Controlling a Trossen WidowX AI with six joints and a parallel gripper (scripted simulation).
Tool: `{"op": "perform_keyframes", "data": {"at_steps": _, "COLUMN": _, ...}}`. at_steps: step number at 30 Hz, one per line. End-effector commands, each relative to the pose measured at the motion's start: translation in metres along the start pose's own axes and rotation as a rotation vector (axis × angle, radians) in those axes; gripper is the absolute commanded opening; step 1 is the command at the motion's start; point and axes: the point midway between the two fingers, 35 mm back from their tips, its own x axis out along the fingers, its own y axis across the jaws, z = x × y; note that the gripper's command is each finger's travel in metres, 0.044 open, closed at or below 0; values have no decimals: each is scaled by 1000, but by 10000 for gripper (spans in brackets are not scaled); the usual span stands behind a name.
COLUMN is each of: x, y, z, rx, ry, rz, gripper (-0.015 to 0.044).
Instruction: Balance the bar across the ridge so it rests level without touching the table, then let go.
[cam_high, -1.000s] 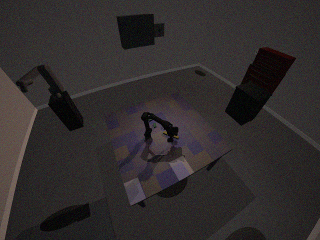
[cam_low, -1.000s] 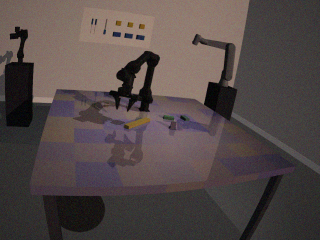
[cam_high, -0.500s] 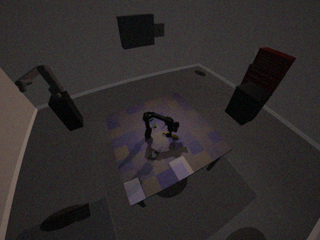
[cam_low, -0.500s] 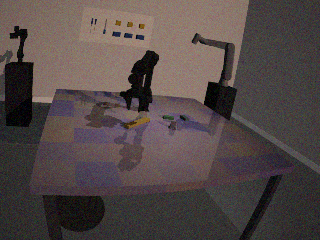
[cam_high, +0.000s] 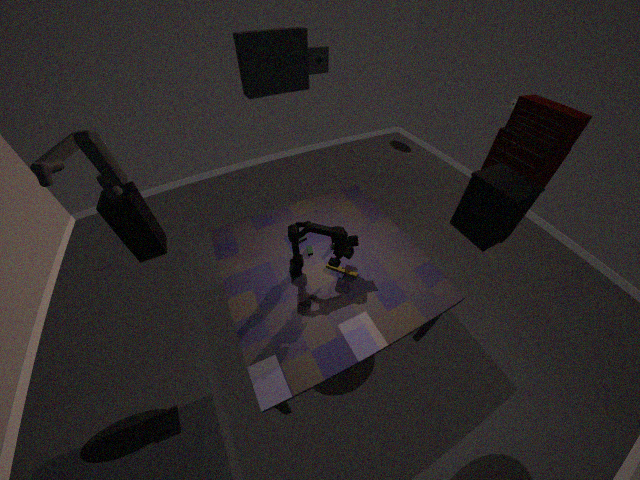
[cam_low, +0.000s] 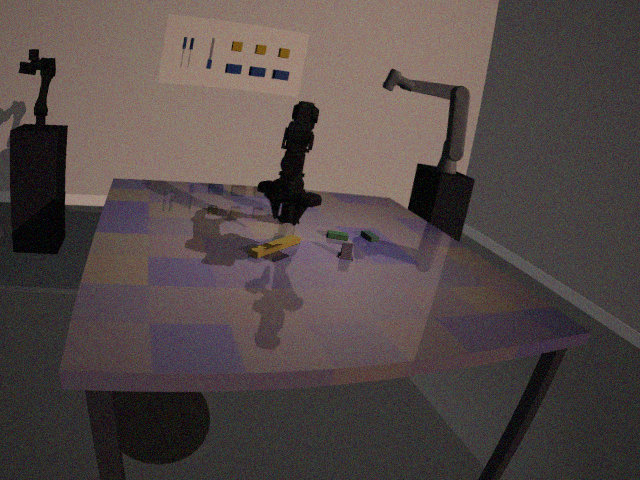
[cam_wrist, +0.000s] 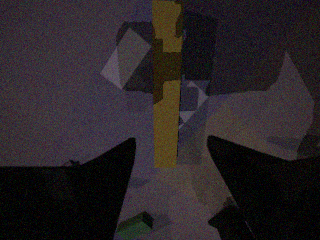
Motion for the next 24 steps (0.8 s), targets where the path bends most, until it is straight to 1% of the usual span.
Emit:
{"op": "perform_keyframes", "data": {"at_steps": 1, "x": 5, "y": 1, "z": -1, "rx": 11, "ry": 4, "rz": -9, "gripper": 315}}
{"op": "perform_keyframes", "data": {"at_steps": 8, "x": 42, "y": 1, "z": -2, "rx": 11, "ry": 4, "rz": -9, "gripper": 315}}
{"op": "perform_keyframes", "data": {"at_steps": 16, "x": 46, "y": 1, "z": -2, "rx": 11, "ry": 4, "rz": -9, "gripper": 315}}
{"op": "perform_keyframes", "data": {"at_steps": 24, "x": 58, "y": 1, "z": -2, "rx": 11, "ry": 4, "rz": -9, "gripper": 315}}
